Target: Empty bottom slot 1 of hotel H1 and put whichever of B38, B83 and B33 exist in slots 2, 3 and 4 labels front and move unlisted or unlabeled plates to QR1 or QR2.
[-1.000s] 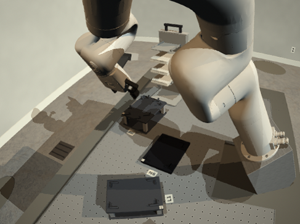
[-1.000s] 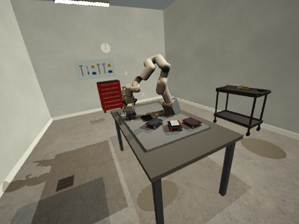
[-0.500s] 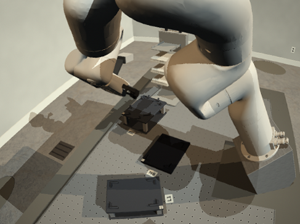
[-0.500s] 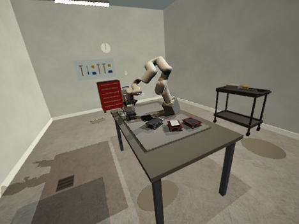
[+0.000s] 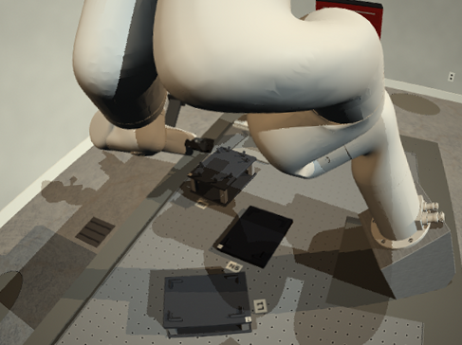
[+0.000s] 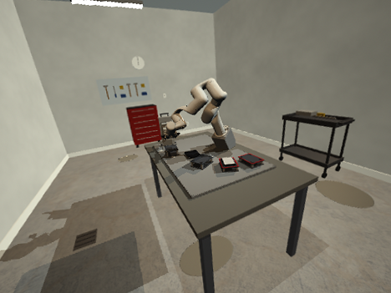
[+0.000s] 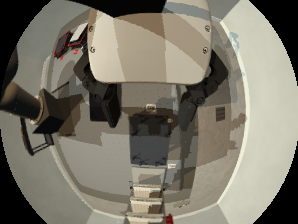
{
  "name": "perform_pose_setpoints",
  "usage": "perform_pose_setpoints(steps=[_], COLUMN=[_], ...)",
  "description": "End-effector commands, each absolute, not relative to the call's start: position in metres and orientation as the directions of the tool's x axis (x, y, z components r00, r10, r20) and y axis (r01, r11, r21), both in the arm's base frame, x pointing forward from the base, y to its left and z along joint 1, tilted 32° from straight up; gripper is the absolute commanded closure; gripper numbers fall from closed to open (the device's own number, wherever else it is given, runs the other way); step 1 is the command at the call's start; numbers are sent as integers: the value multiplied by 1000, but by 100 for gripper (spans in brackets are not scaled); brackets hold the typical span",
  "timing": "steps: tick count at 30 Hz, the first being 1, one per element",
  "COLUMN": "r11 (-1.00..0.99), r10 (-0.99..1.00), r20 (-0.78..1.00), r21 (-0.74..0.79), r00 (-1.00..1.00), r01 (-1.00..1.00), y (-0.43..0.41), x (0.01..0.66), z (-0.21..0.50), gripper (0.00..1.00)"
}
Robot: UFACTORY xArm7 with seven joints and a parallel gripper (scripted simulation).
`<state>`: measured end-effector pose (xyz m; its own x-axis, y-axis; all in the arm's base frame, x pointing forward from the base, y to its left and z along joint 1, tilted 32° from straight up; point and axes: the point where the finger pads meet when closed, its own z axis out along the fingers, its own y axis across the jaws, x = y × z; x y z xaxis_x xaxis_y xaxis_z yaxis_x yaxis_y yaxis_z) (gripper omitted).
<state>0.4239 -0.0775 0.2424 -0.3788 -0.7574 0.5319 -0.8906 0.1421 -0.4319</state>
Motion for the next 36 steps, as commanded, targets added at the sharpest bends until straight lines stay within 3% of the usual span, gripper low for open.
perform_pose_setpoints(steps=[1,36], r11=[148,148], r10=[-710,-278], r20=[579,845], r21=[-433,-433], r00=[-400,-458], r01=[-889,-889], y=[-78,-78], x=[424,424], z=[244,244], gripper=[0,0])
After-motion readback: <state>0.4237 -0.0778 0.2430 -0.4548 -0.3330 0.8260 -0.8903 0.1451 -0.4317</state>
